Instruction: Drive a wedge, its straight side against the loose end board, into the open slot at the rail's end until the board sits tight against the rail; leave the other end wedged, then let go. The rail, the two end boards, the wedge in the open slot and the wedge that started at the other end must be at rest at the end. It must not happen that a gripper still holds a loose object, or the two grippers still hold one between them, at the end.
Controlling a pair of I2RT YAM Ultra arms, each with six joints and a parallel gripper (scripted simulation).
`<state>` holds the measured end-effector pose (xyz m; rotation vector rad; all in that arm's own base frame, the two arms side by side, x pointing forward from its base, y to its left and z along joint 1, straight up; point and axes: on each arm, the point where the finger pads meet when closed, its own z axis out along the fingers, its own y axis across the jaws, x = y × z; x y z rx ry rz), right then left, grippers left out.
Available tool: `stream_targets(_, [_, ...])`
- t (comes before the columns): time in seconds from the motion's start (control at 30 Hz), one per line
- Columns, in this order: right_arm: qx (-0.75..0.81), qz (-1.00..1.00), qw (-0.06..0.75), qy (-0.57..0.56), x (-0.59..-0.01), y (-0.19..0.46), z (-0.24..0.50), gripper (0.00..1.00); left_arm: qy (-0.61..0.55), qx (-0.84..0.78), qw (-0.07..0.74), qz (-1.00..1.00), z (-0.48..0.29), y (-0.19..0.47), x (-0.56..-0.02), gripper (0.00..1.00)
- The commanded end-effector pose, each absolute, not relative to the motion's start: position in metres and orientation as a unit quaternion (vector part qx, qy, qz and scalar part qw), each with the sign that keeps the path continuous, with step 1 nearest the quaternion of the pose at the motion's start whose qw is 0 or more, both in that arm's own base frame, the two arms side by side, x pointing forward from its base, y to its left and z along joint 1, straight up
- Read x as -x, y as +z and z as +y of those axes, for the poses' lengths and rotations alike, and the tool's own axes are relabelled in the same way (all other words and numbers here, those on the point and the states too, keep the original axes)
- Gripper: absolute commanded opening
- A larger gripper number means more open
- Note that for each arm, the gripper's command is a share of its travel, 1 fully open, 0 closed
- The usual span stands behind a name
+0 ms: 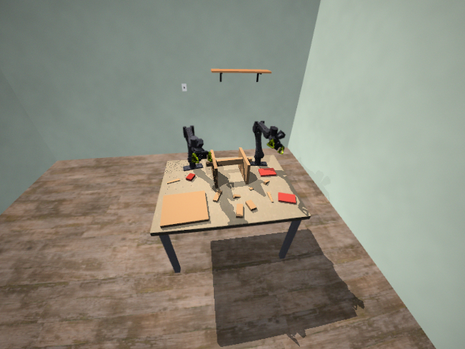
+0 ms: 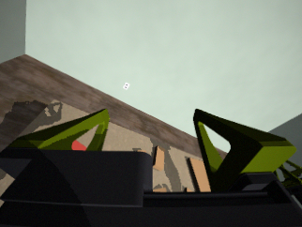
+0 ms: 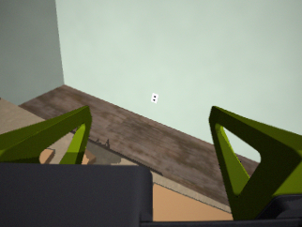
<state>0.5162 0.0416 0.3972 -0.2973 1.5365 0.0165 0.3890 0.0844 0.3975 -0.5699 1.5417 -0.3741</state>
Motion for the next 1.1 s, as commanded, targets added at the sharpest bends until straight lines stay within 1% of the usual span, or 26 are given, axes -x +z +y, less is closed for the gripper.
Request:
stream_targets(0.0, [0.095, 0.709, 0.698, 0.005, -0.494, 0.399, 0.026, 1.00, -0.110, 0.194, 0.701, 0.677, 0.075, 0.416, -0.383, 1.00])
stream_targets(0.07, [0.093, 0.709, 0.699, 0.009, -0.487, 0.402, 0.031, 1.00, -0.101, 0.180, 0.708, 0.675, 0.071, 0.422, -0.382, 1.00])
stream_targets(0.1, [0.083, 0.712, 0.697, 0.007, -0.480, 0.401, 0.025, 1.00, -0.092, 0.170, 0.700, 0.687, 0.067, 0.408, -0.383, 1.00])
stream_targets(0.17, [0.065, 0.720, 0.691, 0.003, -0.467, 0.397, 0.017, 1.00, -0.076, 0.141, 0.713, 0.683, 0.057, 0.421, -0.382, 1.00])
stream_targets(0.53, [-0.012, 0.731, 0.683, -0.003, -0.391, 0.389, -0.005, 1.00, 0.023, 0.003, 0.724, 0.689, 0.011, 0.421, -0.376, 1.00])
stream_targets(0.6, [-0.012, 0.731, 0.683, -0.003, -0.391, 0.389, -0.005, 1.00, 0.023, 0.003, 0.724, 0.689, 0.011, 0.421, -0.376, 1.00])
stream_targets(0.63, [-0.013, 0.729, 0.684, 0.000, -0.387, 0.391, -0.002, 1.00, 0.029, -0.004, 0.732, 0.681, 0.008, 0.431, -0.374, 1.00])
stream_targets(0.67, [-0.019, 0.732, 0.682, -0.004, -0.383, 0.386, -0.007, 1.00, 0.030, -0.010, 0.723, 0.690, 0.005, 0.418, -0.375, 1.00])
stream_targets(0.77, [-0.019, 0.734, 0.679, -0.004, -0.377, 0.382, -0.008, 1.00, 0.023, -0.016, 0.732, 0.681, -0.002, 0.430, -0.372, 1.00])
stream_targets(0.8, [-0.016, 0.732, 0.681, -0.003, -0.378, 0.385, -0.006, 1.00, 0.018, -0.012, 0.733, 0.680, -0.002, 0.431, -0.371, 1.00])
stream_targets(0.83, [-0.002, 0.715, 0.699, 0.001, -0.379, 0.402, 0.000, 1.00, 0.012, -0.003, 0.727, 0.687, 0.002, 0.423, -0.374, 1.00])
stream_targets(0.9, [0.001, 0.689, 0.725, -0.002, -0.370, 0.432, 0.000, 1.00, -0.002, -0.004, 0.732, 0.681, -0.002, 0.430, -0.372, 1.00])
stream_targets(1.03, [0.004, 0.683, 0.731, -0.001, -0.374, 0.437, 0.001, 1.00, 0.001, 0.004, 0.721, 0.693, 0.004, 0.415, -0.375, 1.00])
stream_targets(1.07, [0.004, 0.685, 0.729, -0.001, -0.376, 0.434, 0.001, 1.00, 0.001, 0.004, 0.730, 0.683, 0.004, 0.429, -0.372, 1.00])
